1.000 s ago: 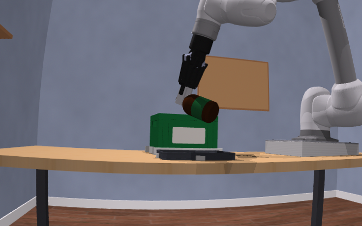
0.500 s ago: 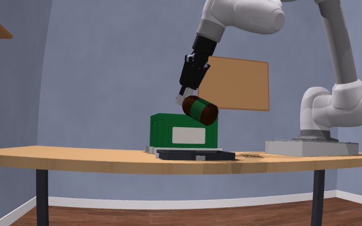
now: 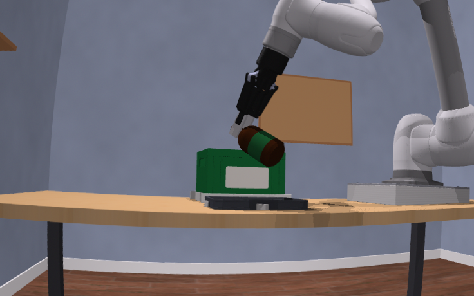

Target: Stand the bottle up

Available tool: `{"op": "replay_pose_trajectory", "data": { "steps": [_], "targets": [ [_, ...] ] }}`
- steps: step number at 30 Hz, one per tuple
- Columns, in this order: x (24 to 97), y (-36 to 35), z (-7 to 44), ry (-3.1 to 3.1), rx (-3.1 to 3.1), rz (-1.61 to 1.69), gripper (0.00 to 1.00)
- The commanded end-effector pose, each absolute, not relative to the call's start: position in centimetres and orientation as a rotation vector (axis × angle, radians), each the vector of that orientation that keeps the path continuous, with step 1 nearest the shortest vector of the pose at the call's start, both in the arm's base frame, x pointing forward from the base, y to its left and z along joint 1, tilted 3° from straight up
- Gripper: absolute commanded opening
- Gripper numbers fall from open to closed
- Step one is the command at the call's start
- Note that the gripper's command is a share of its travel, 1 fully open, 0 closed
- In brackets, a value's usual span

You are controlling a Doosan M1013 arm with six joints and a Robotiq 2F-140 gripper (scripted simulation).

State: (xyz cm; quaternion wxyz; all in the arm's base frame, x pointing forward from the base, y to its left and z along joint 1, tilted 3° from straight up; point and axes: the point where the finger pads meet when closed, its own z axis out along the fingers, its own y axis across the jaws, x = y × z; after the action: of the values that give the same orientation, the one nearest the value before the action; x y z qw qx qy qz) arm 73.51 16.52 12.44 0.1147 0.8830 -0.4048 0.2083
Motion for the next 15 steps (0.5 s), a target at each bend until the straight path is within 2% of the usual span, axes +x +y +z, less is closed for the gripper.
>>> {"op": "replay_pose_trajectory", "data": {
  "steps": [1, 15],
  "targets": [
    [73.51, 16.56, 12.47, -1.184, 2.584, 0.622, 0.1],
    [73.51, 16.57, 12.47, -1.183, 2.582, 0.627, 0.1]
  ]
}}
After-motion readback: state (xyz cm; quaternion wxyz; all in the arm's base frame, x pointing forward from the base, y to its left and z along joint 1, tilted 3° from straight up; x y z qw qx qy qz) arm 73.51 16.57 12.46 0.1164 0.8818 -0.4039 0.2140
